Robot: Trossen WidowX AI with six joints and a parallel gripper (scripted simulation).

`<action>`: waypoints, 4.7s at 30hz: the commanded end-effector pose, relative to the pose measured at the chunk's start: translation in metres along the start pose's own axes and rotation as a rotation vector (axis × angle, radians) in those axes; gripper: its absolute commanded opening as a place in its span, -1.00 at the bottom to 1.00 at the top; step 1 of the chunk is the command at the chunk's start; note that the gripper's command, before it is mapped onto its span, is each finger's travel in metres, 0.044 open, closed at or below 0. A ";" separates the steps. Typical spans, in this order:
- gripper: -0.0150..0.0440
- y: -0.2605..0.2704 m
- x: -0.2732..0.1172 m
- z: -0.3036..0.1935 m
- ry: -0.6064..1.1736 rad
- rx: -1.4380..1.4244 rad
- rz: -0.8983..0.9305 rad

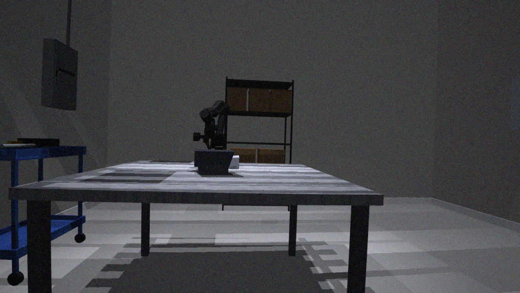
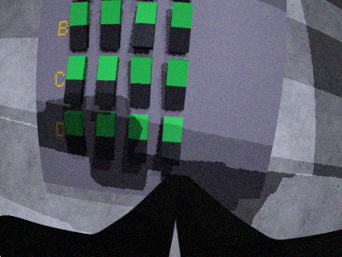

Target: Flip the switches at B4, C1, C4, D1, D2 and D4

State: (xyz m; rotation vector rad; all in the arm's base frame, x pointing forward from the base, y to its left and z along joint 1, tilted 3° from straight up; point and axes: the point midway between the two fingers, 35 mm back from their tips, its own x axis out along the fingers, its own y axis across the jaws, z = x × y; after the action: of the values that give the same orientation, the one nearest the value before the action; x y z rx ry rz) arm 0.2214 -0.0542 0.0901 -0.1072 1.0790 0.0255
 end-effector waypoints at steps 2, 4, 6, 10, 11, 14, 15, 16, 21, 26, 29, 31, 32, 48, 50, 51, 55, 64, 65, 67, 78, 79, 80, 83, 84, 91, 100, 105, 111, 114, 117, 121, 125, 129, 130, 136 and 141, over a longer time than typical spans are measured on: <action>-0.49 0.001 0.030 -0.009 0.000 -0.003 0.012; -0.49 0.001 0.030 -0.009 0.000 -0.003 0.012; -0.49 0.001 0.030 -0.009 0.000 -0.003 0.012; -0.49 0.001 0.030 -0.009 0.000 -0.003 0.012; -0.49 0.001 0.030 -0.009 0.000 -0.003 0.012; -0.49 0.001 0.030 -0.009 0.000 -0.003 0.012; -0.49 0.001 0.033 -0.009 0.000 -0.003 0.012; -0.49 0.001 0.036 -0.009 0.000 -0.003 0.012; -0.49 0.001 0.040 -0.010 0.000 -0.003 0.012; -0.49 0.001 0.045 -0.009 0.000 -0.003 0.012; -0.49 0.001 0.050 -0.009 0.000 -0.003 0.012; -0.49 0.001 0.053 -0.010 -0.001 -0.003 0.012; -0.49 0.001 0.053 -0.010 -0.001 -0.003 0.012; -0.49 0.001 0.054 -0.010 -0.001 -0.003 0.012; -0.49 0.001 0.054 -0.010 -0.001 -0.003 0.012; -0.49 0.001 0.054 -0.010 -0.001 -0.003 0.012; -0.49 0.001 0.054 -0.010 -0.001 -0.003 0.012; -0.49 0.001 0.054 -0.010 -0.001 -0.003 0.012; -0.49 0.001 0.054 -0.010 -0.001 -0.003 0.012; -0.49 0.001 0.054 -0.010 -0.001 -0.003 0.012; -0.49 0.001 0.056 -0.010 -0.001 -0.003 0.012; -0.49 0.001 0.056 -0.010 -0.001 -0.003 0.012; -0.49 0.001 0.056 -0.010 -0.001 -0.003 0.012; -0.49 0.001 0.056 -0.010 -0.001 -0.003 0.012; -0.49 0.001 0.057 -0.010 -0.001 -0.003 0.012; -0.49 0.001 0.058 -0.010 -0.001 -0.003 0.012; -0.49 0.001 0.059 -0.010 -0.001 -0.003 0.012; -0.49 0.001 0.059 -0.010 -0.001 -0.003 0.012; -0.49 0.001 0.060 -0.010 -0.001 -0.003 0.012; -0.49 0.000 0.041 -0.006 0.005 -0.008 0.012; -0.49 0.000 0.004 -0.006 0.023 -0.004 0.012; -0.49 0.001 -0.005 -0.007 0.027 -0.004 0.012; -0.49 0.001 -0.006 -0.005 0.027 -0.004 0.012; -0.49 0.017 -0.009 0.030 0.022 -0.019 0.021; -0.49 0.023 -0.010 0.041 0.021 -0.019 0.022; -0.49 0.037 -0.011 0.063 0.022 -0.002 0.015; -0.49 0.037 -0.011 0.063 0.022 -0.002 0.015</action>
State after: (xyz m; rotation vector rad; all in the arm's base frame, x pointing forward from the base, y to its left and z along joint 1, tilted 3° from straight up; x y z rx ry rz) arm 0.2655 -0.0121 0.1243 -0.1052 1.1025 0.0465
